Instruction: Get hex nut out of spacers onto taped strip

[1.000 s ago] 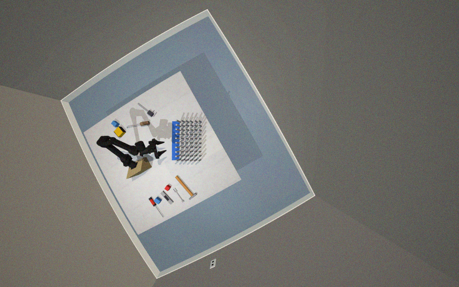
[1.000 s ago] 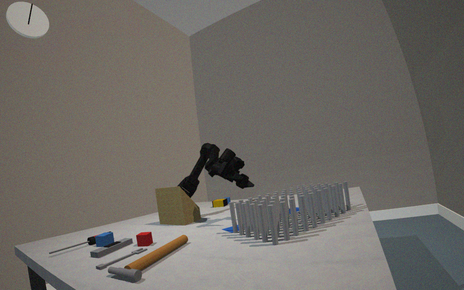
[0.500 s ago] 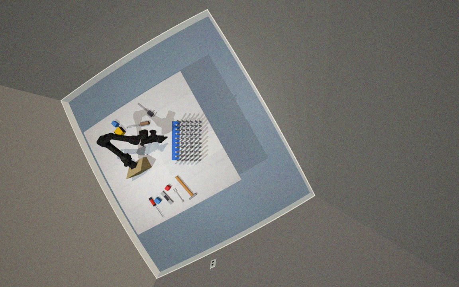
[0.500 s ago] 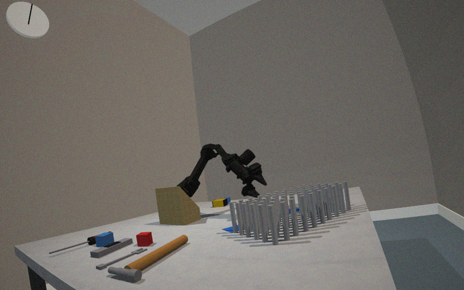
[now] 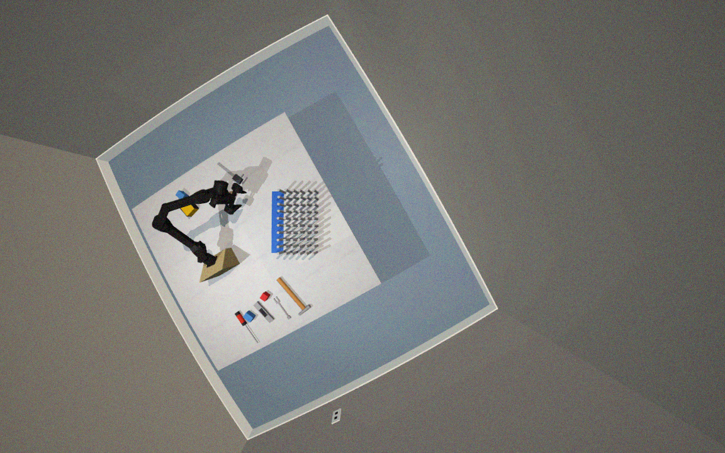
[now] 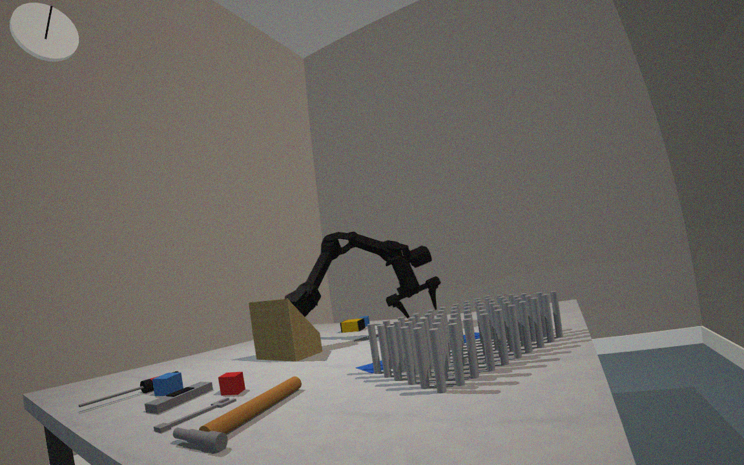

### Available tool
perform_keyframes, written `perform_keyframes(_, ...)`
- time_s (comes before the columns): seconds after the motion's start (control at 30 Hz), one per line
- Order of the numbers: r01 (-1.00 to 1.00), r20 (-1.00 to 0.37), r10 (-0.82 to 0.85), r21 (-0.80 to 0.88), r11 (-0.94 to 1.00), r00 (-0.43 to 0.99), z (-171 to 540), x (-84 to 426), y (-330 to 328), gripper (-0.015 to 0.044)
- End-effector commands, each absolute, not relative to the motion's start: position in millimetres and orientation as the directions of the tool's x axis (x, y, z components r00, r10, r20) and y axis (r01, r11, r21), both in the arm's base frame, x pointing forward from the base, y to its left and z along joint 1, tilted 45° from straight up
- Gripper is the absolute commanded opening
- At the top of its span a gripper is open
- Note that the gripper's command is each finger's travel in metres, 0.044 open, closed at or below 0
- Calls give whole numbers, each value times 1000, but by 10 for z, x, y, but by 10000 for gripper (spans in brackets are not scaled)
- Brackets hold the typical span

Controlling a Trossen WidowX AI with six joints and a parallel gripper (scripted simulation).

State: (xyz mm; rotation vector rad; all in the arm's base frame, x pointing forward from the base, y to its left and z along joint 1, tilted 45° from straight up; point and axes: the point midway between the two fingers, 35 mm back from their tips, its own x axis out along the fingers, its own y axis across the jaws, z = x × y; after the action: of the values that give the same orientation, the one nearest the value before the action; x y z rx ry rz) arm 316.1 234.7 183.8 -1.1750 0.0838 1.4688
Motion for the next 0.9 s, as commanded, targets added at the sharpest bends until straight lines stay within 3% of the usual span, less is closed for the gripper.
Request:
perform_keyframes(0.0,-500,-690,723,-639,-585,35,2277,2635,2628,440)
perform_keyframes(0.2,-213,-698,709,-681,-701,-102,2602,2150,2748,440)
perform_keyframes(0.77,-211,-698,709,-681,-701,-103,2593,2178,2743,440)
perform_keyframes(0.87,-211,-698,709,-681,-701,-103,2593,2178,2743,361)
